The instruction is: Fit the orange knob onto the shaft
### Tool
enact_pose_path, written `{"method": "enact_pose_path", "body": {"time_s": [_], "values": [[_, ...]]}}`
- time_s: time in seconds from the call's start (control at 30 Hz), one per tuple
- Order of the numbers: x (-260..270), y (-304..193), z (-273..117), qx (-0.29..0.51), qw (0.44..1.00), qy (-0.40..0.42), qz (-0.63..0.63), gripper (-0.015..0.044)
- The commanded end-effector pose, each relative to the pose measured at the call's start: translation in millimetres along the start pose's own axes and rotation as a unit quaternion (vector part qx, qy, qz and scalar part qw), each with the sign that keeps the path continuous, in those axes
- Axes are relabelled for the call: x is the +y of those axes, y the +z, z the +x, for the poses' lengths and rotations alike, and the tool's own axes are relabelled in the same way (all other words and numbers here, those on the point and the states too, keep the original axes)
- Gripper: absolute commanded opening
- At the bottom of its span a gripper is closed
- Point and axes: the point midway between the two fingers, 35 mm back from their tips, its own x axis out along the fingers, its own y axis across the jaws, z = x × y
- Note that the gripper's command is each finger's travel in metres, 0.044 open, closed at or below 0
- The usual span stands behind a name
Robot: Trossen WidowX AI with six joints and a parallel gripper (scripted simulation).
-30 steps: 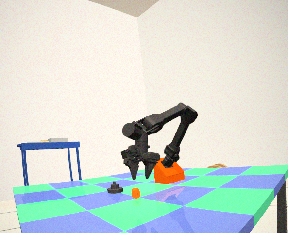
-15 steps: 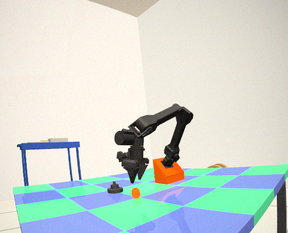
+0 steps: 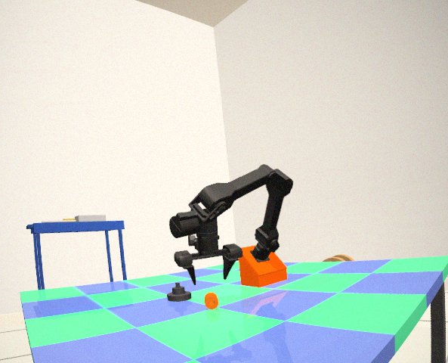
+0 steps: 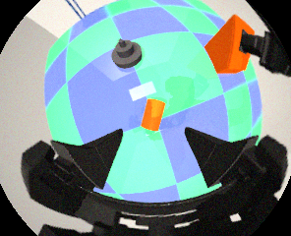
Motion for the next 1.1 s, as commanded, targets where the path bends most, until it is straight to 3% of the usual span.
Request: {"method": "enact_pose_path", "body": {"time_s": [0.0,0.33,0.47,1.07], "values": [[-0.8,12.3,6.0,-0.041,0.989,-0.027,0.14,0.044],[-0.8,12.3,6.0,-0.041,0.989,-0.027,0.14,0.044],[-0.2,6.6,26.9,-0.041,0.989,-0.027,0.14,0.044],[1.1,0.7,48.1,-0.04,0.989,-0.027,0.14,0.044]]}}
